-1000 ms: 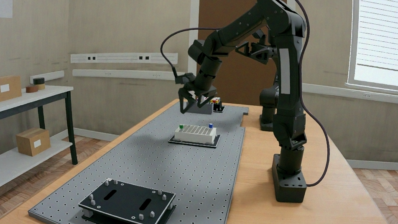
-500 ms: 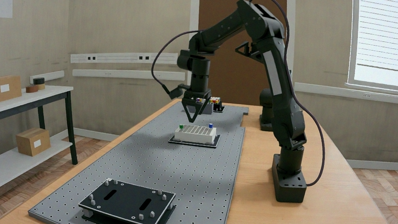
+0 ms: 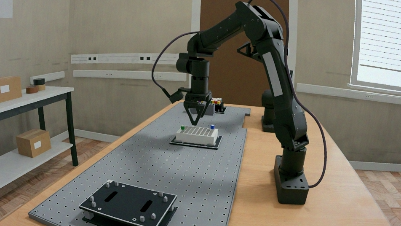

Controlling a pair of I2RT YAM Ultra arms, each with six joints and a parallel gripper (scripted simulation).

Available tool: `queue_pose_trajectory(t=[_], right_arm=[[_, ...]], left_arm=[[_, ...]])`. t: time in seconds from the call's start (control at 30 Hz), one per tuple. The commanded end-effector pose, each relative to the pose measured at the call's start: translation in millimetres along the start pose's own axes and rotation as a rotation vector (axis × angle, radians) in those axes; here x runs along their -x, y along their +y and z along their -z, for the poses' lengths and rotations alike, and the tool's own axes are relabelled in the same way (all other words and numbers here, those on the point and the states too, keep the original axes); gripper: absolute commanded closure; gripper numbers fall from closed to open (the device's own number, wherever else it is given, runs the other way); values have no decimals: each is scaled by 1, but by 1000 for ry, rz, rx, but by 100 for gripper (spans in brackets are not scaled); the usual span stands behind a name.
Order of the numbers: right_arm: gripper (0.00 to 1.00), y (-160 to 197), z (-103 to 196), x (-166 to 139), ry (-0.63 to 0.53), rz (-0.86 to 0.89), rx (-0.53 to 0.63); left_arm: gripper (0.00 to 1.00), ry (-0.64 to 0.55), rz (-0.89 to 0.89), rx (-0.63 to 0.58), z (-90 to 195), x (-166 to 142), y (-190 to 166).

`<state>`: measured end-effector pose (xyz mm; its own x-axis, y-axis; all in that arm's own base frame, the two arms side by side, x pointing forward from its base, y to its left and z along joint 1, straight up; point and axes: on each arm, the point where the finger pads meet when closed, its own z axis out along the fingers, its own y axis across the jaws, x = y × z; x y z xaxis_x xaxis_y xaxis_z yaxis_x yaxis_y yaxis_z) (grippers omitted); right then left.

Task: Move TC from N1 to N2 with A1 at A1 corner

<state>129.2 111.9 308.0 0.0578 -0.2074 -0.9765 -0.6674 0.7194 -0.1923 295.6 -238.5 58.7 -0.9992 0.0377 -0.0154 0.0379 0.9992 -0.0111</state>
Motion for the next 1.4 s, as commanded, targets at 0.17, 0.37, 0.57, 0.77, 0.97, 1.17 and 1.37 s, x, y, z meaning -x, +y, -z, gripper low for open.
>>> queue_pose_trajectory(t=[0.17, 0.37, 0.57, 0.77, 0.97, 1.17, 1.37], right_arm=[[0, -1, 1, -8, 14, 0, 0], [0, -1, 1, -8, 14, 0, 0], [0, -1, 1, -8, 14, 0, 0], [0, -1, 1, -8, 14, 0, 0], [0, -1, 1, -8, 14, 0, 0], [0, -1, 1, -8, 14, 0, 0], [0, -1, 1, -8, 14, 0, 0]], left_arm=[[0, 8, 22, 5, -13, -1, 5], [0, 8, 22, 5, -23, -1, 5], [0, 8, 22, 5, -32, -2, 5], [0, 8, 22, 5, -38, -2, 5], [0, 8, 22, 5, -47, -2, 5], [0, 8, 22, 5, -55, -2, 5], [0, 7, 22, 4, -54, -1, 5]])
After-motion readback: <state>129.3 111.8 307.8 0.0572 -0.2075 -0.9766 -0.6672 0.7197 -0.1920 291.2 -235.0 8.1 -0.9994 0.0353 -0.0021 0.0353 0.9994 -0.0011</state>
